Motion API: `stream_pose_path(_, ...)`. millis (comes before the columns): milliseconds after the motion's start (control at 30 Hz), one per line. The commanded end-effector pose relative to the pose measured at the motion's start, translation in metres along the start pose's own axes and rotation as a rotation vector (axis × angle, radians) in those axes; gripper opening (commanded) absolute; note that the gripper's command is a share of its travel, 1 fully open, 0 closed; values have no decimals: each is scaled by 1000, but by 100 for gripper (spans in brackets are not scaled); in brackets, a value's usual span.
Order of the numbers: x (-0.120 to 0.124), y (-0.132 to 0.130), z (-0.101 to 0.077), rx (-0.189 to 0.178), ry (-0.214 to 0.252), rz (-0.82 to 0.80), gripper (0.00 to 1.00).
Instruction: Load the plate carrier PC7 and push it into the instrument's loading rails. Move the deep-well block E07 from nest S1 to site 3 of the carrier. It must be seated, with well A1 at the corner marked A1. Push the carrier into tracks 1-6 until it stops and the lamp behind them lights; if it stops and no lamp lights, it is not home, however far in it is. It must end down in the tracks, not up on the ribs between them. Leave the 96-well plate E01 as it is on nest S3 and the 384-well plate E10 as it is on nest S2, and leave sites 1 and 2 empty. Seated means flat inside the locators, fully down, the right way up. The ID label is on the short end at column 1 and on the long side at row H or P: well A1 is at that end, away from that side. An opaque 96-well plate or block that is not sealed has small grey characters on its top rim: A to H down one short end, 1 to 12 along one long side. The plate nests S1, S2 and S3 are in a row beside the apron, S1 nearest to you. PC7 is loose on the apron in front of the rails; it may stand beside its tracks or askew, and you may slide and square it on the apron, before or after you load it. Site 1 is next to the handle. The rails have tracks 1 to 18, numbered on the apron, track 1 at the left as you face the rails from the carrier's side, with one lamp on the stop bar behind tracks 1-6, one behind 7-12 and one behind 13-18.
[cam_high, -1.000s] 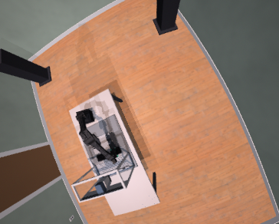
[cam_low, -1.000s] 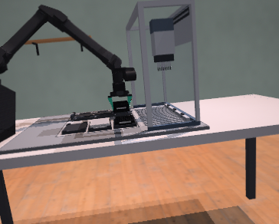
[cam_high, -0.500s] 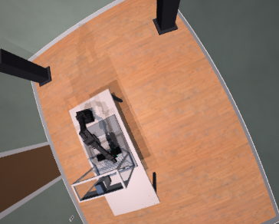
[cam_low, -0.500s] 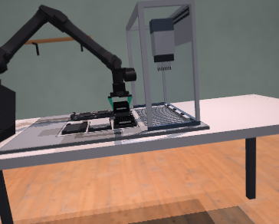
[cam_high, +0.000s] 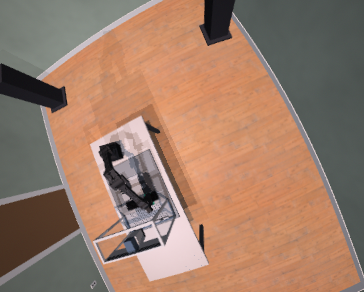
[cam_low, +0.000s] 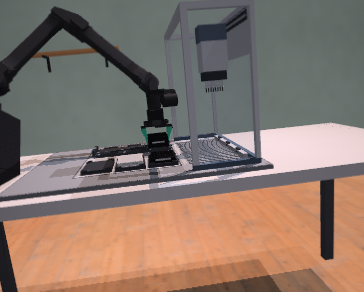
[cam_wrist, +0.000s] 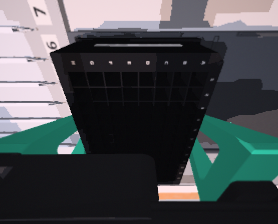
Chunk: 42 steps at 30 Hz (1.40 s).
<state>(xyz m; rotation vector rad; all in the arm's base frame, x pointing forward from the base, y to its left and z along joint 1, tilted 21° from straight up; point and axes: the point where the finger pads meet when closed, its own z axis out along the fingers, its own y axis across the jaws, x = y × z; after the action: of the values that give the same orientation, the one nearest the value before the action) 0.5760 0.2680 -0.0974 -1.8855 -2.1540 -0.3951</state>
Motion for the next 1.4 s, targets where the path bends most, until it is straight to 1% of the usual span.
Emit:
stream_pose_path(0,16,21,-2,-45,8,-16,0)
stream_pose_path(267,16,21,-1,-45,8,-16,0)
stream_pose_path(333,15,18,1,-38,6,-13,0)
stream_pose_path(533,14,16,3,-35,5,-12,0)
stream_pose_path(1367,14,13,2,-32,5,-11,0)
